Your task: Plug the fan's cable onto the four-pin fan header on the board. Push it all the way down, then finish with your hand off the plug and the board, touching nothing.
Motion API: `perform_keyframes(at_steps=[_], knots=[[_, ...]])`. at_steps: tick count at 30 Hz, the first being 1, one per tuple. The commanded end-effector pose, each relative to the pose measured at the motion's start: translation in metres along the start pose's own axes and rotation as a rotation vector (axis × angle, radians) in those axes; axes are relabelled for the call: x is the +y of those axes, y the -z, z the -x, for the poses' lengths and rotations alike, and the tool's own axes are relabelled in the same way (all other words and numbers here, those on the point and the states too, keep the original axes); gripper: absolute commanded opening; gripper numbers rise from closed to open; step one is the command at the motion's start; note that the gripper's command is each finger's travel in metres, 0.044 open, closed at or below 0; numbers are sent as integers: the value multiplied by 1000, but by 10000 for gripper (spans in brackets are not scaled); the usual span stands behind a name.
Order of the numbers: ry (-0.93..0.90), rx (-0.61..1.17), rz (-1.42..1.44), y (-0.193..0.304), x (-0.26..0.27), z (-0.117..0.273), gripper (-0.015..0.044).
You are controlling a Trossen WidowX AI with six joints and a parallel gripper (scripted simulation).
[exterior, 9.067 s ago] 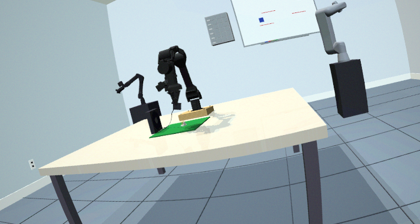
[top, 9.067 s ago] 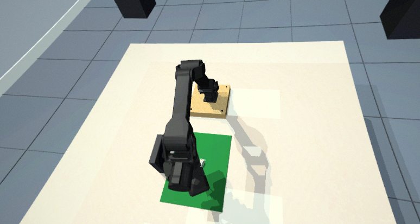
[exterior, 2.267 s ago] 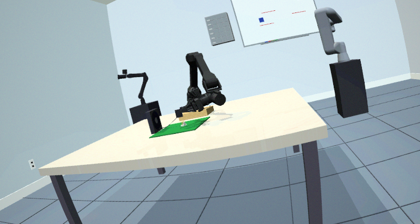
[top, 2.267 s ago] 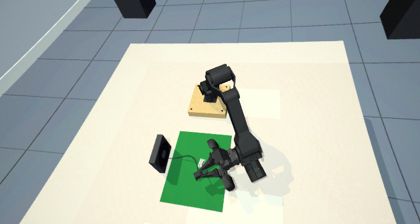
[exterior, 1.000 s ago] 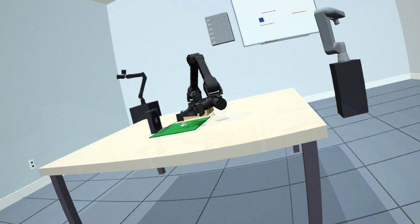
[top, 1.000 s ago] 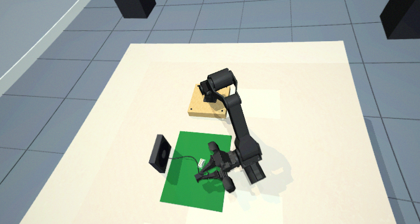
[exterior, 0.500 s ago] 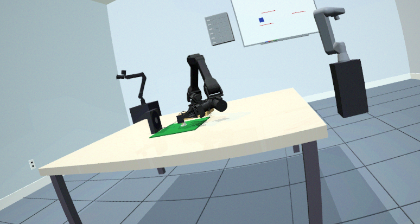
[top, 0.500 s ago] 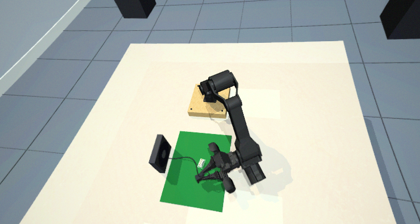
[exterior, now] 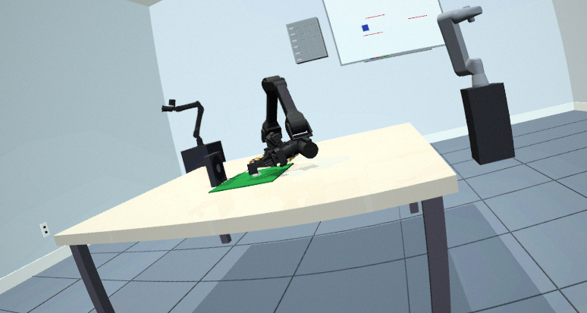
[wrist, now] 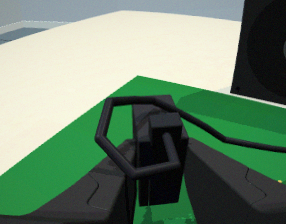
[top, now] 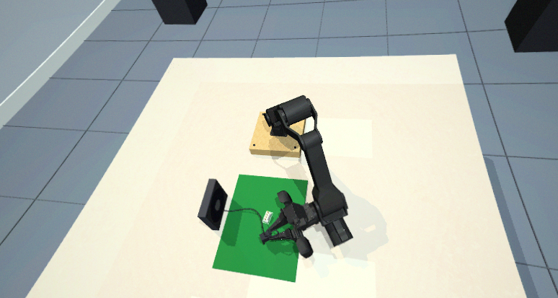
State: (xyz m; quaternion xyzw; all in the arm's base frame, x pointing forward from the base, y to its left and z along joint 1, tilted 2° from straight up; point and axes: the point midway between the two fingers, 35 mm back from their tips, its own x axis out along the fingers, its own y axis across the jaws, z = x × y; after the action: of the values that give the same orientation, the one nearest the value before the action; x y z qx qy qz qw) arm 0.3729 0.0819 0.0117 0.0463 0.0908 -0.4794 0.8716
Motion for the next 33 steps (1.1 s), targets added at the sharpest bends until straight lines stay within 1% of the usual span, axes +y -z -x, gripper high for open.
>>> perform_keyframes(at_steps=[1,28,33], knots=[[2,4,3,5,-1,-1,0],[2,4,3,20,-1,-4,0],[0,0,2,15,0,-3,0]])
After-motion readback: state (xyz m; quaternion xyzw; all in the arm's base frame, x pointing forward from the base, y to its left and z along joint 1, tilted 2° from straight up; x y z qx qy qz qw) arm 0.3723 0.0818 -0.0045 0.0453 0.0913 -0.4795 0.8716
